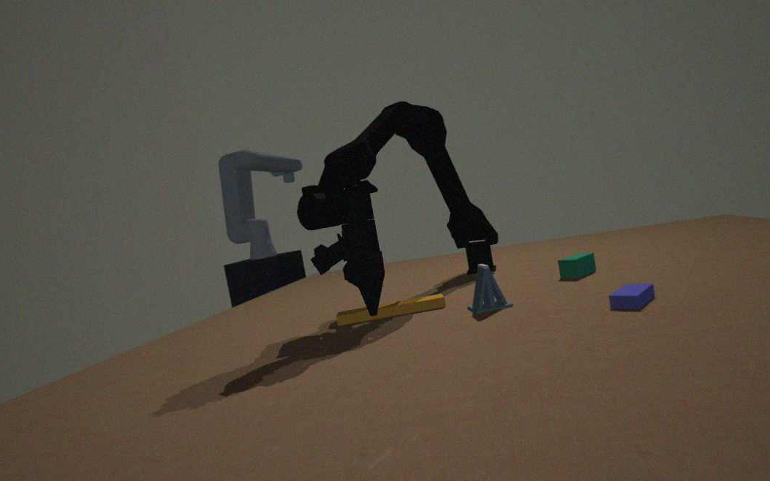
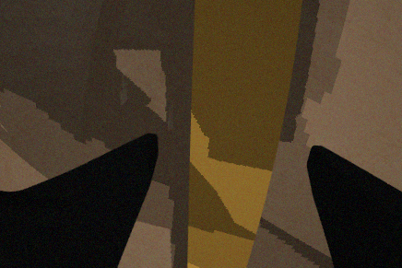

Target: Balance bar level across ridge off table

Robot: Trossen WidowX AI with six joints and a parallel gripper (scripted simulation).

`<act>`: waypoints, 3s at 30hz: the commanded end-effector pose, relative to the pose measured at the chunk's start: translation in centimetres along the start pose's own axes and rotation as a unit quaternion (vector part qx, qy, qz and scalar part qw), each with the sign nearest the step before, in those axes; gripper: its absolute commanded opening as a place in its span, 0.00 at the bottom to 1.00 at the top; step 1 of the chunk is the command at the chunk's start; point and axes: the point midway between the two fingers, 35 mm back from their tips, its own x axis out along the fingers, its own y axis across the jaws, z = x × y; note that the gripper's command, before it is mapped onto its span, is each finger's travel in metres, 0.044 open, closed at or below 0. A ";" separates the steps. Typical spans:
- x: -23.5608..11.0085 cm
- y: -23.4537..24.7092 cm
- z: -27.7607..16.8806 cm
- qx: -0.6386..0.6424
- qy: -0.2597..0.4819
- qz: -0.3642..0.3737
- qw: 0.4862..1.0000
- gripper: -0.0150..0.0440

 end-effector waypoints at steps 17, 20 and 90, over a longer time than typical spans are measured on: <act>0.4 0.0 0.0 0.000 0.000 0.000 1.000 0.61; 0.4 0.0 0.0 0.000 0.000 0.000 1.000 0.51; -11.4 2.9 -4.0 -0.013 0.004 0.004 1.000 0.25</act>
